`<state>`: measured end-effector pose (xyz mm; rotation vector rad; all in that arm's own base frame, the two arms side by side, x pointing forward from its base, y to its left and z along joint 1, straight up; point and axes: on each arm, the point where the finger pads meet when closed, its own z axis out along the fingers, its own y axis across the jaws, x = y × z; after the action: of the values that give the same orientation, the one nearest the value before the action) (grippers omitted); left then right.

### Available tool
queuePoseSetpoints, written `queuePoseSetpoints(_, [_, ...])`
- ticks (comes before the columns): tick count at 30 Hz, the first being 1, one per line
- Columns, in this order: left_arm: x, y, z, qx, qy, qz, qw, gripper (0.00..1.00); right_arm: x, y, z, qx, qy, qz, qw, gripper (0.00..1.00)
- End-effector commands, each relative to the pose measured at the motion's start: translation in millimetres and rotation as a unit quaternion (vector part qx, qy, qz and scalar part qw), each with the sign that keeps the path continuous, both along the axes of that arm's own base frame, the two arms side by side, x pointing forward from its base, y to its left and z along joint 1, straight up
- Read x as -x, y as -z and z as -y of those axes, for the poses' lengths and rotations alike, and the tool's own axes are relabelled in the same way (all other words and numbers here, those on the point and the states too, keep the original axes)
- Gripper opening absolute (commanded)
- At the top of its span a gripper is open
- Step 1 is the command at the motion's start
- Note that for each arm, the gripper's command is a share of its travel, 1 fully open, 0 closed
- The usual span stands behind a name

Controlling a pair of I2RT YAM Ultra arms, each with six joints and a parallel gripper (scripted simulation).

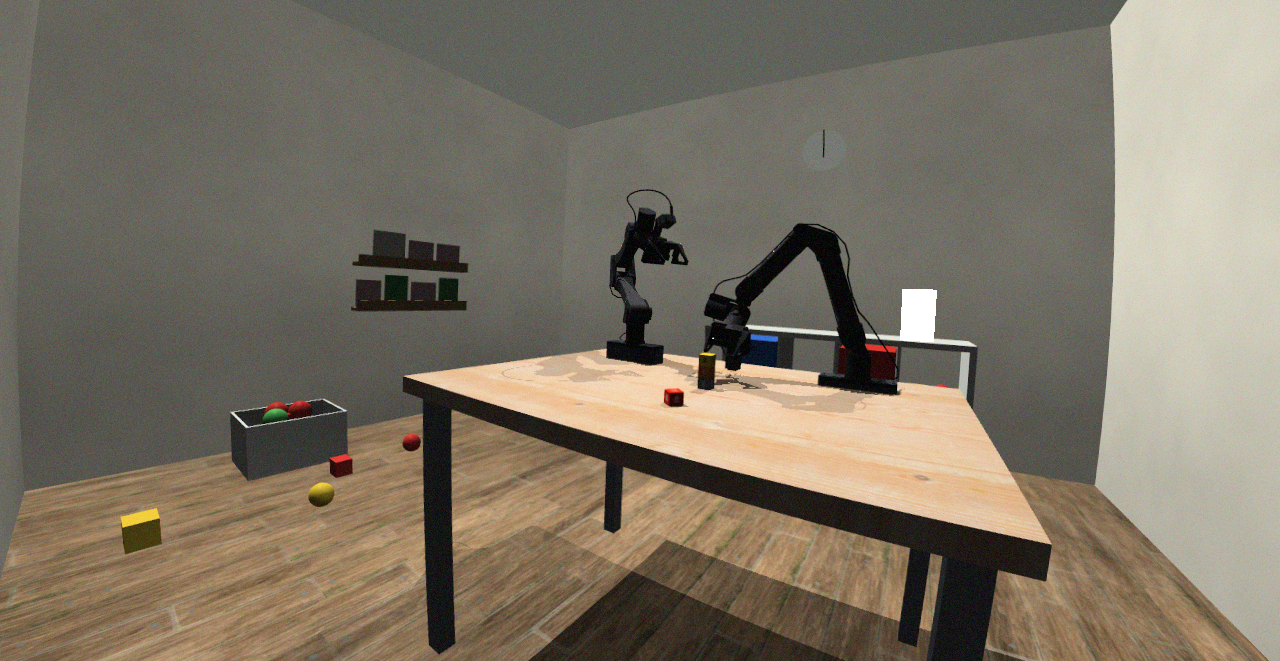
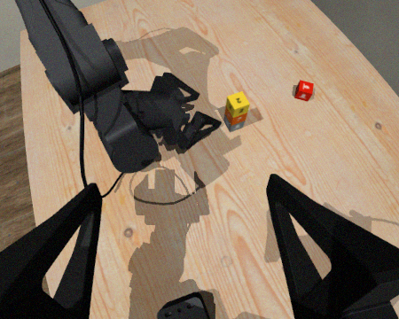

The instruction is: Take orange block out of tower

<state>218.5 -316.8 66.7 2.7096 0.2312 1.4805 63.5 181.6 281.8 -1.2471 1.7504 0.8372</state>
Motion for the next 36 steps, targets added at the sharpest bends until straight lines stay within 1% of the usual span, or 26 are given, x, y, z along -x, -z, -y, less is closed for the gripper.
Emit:
queuePoseSetpoints(1, [1.7, -9.1, 0.5, 0.030, -0.011, -0.004, 0.999, 0.66, 2.3, -13.8, 4.4, -0.018, 0.006, 0.015, 1.000, 1.00])
queuePoseSetpoints(2, [1.2, -7.5, 3.4, 0.045, -0.021, -0.011, 0.999, 0.55, 2.3, -13.8, 4.4, -0.018, 0.006, 0.015, 1.000, 1.00])
queuePoseSetpoints(5, [0.5, -4.5, 5.4, 0.096, -0.058, -0.035, 0.993, 0.55, 2.3, -13.8, 4.4, -0.018, 0.006, 0.015, 1.000, 1.00])
queuePoseSetpoints(7, [-1.9, -5.4, 10.3, 0.141, -0.091, -0.052, 0.984, 0.55, 2.3, -13.8, 4.4, -0.018, 0.006, 0.015, 1.000, 1.00])
queuePoseSetpoints(9, [-3.7, -6.4, 13.6, 0.171, -0.113, -0.063, 0.977, 0.55, 2.3, -13.8, 4.4, -0.018, 0.006, 0.015, 1.000, 1.00])
queuePoseSetpoints(11, [-3.7, -6.4, 13.6, 0.171, -0.113, -0.063, 0.977, 0.55, 2.3, -13.8, 4.4, -0.018, 0.006, 0.015, 1.000, 1.00])
queuePoseSetpoints(13, [-3.9, -2.7, 16.0, 0.202, -0.143, -0.080, 0.966, 0.55, 2.3, -13.8, 4.4, -0.018, 0.006, 0.015, 1.000, 1.00])
queuePoseSetpoints(17, [-7.6, -5.4, 22.8, 0.266, -0.198, -0.105, 0.938, 0.55, 2.3, -13.8, 4.4, -0.018, 0.006, 0.015, 1.000, 1.00])
queuePoseSetpoints(21, [-10.1, -7.6, 27.7, 0.318, -0.251, -0.126, 0.905, 0.55, 2.3, -13.8, 4.4, -0.018, 0.006, 0.015, 1.000, 1.00])
queuePoseSetpoints(26, [-13.2, -10.9, 33.0, 0.379, -0.321, -0.150, 0.855, 0.55, 2.3, -13.8, 4.4, -0.018, 0.006, 0.015, 1.000, 1.00])
queuePoseSetpoints(28, [-13.2, -10.9, 33.0, 0.379, -0.321, -0.150, 0.855, 0.55, 2.3, -13.8, 4.4, -0.018, 0.006, 0.015, 1.000, 1.00])
queuePoseSetpoints(29, [-12.7, -10.7, 32.9, 0.388, -0.336, -0.155, 0.844, 0.55, 2.3, -13.8, 4.4, -0.018, 0.006, 0.015, 1.000, 1.00])
queuePoseSetpoints(31, [-14.9, -12.7, 34.5, 0.416, -0.377, -0.164, 0.811, 0.55, 2.3, -13.8, 4.4, -0.018, 0.006, 0.015, 1.000, 1.00])
queuePoseSetpoints(36, [-19.9, -17.3, 37.5, 0.458, -0.445, -0.177, 0.749, 0.55, 2.3, -13.8, 4.4, -0.018, 0.006, 0.015, 1.000, 1.00])
